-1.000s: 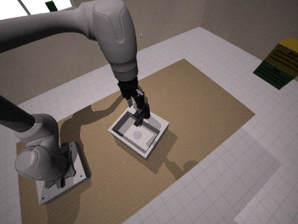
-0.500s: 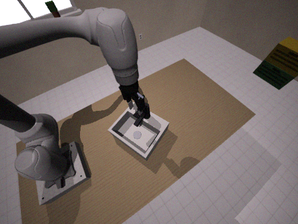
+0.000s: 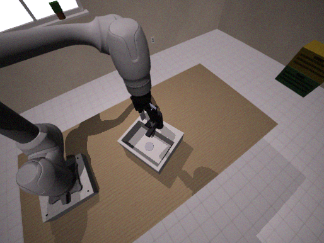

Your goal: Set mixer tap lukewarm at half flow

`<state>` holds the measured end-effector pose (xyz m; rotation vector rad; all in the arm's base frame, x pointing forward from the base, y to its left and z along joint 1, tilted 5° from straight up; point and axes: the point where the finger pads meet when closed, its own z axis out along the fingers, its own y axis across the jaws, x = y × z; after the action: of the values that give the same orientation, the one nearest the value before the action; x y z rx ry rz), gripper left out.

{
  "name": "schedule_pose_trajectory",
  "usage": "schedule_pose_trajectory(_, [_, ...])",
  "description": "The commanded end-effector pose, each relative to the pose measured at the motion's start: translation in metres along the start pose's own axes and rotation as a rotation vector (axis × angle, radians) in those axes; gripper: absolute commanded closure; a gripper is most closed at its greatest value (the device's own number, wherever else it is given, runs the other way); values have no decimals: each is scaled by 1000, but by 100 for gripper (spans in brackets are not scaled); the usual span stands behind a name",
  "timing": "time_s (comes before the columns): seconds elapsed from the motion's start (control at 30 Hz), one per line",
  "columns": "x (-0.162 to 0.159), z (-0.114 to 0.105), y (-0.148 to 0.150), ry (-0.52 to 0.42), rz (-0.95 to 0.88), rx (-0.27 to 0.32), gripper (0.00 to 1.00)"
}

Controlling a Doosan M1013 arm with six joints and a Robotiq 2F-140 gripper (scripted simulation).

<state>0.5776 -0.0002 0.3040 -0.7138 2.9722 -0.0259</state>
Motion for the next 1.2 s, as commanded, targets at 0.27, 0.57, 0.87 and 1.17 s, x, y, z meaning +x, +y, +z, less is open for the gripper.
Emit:
schedule_pose_trajectory(0.27, [0,4,0,0,0,0,61])
schedule_pose_trajectory(0.57, [0,4,0,0,0,0,61])
schedule_pose_trajectory(0.87, [0,4,0,0,0,0,61])
schedule_pose_trajectory(1.17, [0,4,0,0,0,0,61])
